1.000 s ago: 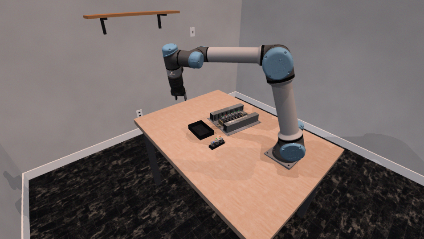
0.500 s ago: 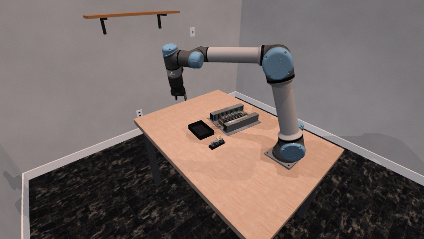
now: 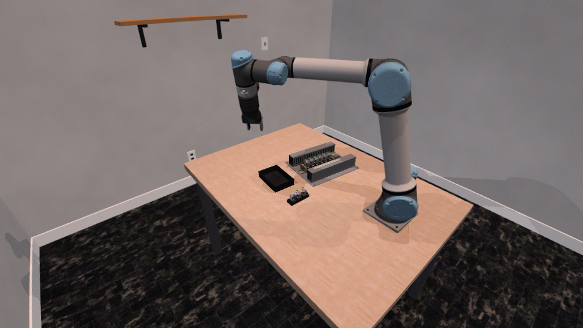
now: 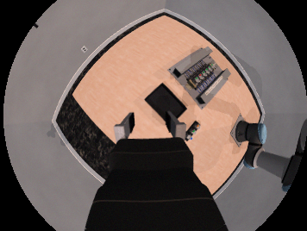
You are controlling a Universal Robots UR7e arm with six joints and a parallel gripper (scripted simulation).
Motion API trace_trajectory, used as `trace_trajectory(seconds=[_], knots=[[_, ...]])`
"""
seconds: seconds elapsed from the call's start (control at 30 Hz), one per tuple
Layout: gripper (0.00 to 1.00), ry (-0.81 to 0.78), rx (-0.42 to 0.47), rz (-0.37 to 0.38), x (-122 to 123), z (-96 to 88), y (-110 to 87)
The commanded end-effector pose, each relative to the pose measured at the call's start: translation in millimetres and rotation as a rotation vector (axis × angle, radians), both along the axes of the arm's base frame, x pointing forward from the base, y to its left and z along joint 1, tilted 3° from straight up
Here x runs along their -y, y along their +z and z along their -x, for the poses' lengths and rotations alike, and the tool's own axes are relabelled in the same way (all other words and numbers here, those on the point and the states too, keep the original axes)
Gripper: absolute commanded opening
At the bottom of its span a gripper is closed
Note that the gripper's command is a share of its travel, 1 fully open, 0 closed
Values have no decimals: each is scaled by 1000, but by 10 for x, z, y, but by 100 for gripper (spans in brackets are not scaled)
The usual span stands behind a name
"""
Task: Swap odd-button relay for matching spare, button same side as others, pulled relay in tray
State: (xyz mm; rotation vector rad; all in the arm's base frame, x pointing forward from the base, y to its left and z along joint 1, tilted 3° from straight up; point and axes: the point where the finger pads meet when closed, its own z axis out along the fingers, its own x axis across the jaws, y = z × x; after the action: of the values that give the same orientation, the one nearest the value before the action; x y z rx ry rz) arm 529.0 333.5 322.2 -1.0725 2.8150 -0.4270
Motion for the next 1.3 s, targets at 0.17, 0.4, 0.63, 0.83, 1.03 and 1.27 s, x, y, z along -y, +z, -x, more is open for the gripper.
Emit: trace_trajectory(seconds=[0.17, 0.4, 0.63, 0.83, 1.03, 1.27], knots=[[100, 0, 1, -2, 122, 29, 122], [100, 0, 2, -2, 462, 105, 444], [100, 0, 1, -2, 548, 124, 525], [100, 0, 1, -2, 548, 124, 525], [100, 0, 1, -2, 976, 219, 927], [100, 0, 1, -2, 976, 219, 927]])
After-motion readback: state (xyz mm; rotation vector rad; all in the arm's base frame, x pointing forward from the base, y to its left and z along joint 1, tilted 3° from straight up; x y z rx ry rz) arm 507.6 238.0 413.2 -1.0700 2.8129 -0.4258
